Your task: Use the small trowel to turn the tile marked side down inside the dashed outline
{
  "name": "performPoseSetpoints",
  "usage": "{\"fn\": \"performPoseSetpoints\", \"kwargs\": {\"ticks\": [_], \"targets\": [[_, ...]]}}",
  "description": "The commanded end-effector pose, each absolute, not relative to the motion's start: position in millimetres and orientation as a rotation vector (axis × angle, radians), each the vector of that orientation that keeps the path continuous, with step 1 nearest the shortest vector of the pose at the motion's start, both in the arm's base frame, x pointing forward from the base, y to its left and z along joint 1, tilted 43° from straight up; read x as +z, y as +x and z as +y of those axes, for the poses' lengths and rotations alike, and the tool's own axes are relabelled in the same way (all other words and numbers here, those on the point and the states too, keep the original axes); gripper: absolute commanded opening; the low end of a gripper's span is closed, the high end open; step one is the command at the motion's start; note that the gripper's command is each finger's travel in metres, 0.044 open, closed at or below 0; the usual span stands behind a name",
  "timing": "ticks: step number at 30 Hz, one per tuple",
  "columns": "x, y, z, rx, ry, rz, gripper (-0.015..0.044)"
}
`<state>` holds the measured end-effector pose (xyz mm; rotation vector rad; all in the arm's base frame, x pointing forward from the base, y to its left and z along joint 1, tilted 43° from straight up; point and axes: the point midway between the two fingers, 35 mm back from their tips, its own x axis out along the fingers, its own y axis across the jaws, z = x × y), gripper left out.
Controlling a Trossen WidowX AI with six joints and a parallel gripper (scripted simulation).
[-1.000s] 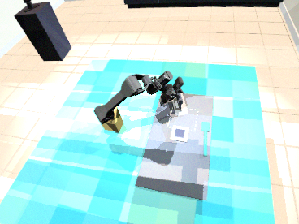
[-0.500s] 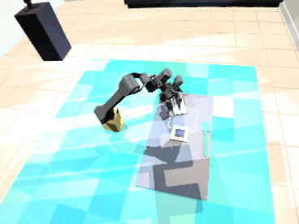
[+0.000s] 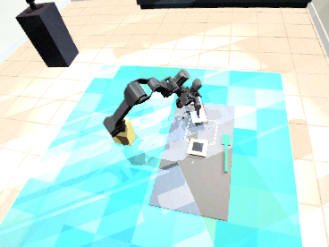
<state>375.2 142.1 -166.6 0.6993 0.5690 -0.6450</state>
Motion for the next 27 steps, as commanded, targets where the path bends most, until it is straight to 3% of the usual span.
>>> {"fn": "performPoseSetpoints", "kwargs": {"ticks": [1,27], "targets": [[-145.7,389.8,134.2,-0.641,0.727,0.544,0.0],[-30.8,428.5,4.0,-0.713,0.771,0.398,0.0]]}}
